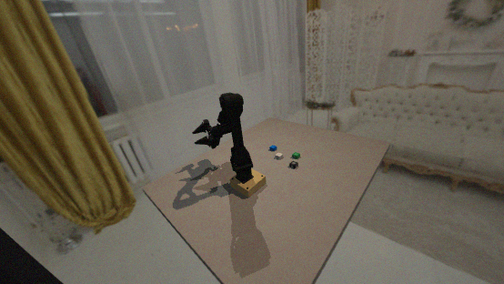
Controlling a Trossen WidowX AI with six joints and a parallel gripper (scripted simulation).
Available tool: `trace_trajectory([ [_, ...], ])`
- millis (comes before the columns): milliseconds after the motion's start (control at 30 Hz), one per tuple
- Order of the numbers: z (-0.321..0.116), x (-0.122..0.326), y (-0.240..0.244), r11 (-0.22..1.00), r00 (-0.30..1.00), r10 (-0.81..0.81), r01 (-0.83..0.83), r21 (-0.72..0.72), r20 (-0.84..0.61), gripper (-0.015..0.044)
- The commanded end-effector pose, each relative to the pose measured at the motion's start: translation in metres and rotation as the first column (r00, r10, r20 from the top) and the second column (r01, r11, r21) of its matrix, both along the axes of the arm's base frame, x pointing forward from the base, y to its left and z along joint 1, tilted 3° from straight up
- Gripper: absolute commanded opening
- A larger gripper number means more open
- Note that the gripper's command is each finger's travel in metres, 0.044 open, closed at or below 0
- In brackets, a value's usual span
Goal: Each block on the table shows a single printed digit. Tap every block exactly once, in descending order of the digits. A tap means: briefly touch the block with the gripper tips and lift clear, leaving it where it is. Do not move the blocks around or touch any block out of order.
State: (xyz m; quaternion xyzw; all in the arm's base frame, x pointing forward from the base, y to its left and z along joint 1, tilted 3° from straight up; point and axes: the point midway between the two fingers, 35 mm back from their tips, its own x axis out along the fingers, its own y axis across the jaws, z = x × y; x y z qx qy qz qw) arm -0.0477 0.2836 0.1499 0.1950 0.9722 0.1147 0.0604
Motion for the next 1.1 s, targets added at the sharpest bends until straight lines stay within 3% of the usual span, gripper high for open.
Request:
trace_trajectory([
  [0, -0.001, 0.003, 0.001, 1.0, 1.0, -0.01, 0.009, 0.005, 0.011, 0.04],
  [133, -0.014, 0.059, 0.013, 0.98, 0.953, -0.189, 0.166, 0.113, 0.238, 0.04],
  [267, -0.029, 0.132, 0.007, 0.94, 0.798, -0.338, 0.265, 0.213, 0.499, 0.04],
  [467, -0.044, 0.221, -0.035, 0.926, 0.522, -0.366, 0.286, 0.246, 0.771, 0.04],
  [800, -0.051, 0.315, -0.164, 0.968, 0.162, -0.078, 0.247, 0.036, 0.984, 0.04],
  [1067, -0.04, 0.33, -0.299, 0.939, 0.084, 0.28, 0.186, -0.291, 0.956, 0.04],
])
